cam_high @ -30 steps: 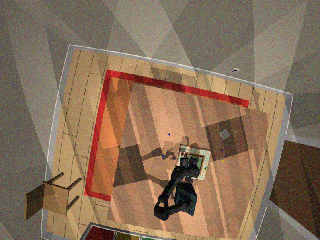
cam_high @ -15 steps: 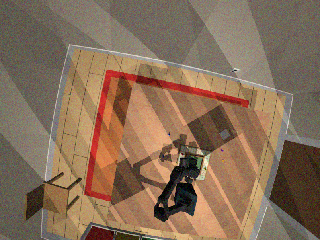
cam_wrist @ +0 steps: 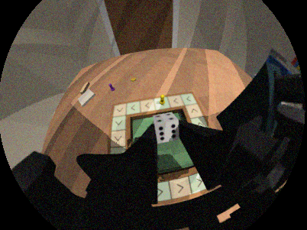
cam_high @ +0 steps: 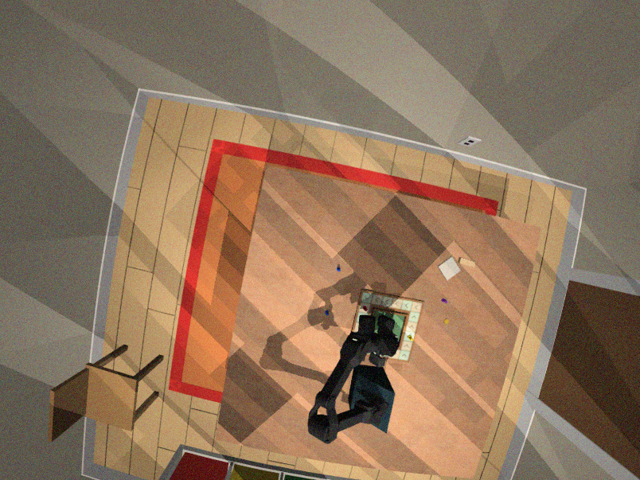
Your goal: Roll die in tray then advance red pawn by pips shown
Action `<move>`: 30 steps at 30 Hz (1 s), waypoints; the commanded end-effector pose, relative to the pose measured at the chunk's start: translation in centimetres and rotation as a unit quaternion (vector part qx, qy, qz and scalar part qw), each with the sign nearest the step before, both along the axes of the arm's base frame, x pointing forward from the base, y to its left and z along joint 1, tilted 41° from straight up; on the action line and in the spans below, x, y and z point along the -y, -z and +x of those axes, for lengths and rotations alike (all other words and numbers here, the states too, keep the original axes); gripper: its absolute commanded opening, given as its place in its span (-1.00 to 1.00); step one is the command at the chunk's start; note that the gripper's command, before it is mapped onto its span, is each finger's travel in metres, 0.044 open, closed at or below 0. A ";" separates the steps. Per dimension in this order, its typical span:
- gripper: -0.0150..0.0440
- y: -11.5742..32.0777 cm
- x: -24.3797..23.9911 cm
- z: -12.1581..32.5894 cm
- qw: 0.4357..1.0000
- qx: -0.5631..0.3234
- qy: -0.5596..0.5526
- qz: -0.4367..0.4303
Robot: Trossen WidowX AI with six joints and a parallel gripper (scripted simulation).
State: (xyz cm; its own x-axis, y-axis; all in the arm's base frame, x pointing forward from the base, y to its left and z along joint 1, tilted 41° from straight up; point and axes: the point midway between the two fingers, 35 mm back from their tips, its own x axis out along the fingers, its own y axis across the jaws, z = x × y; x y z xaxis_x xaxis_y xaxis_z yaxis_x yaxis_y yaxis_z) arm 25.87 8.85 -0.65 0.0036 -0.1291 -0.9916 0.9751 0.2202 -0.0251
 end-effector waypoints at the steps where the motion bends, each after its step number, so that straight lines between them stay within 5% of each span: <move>1: 0.04 0.0 0.0 0.0 1.000 0.000 0.000 0.000; 12: 1.00 -3.0 2.6 0.7 1.000 0.003 0.003 -0.002; 16: 1.00 -1.6 2.4 0.3 0.998 -0.035 0.000 0.054; 23: 1.00 1.6 1.6 0.3 0.924 -0.093 0.009 0.371; 30: 1.00 1.7 1.7 0.5 0.912 -0.086 0.012 0.400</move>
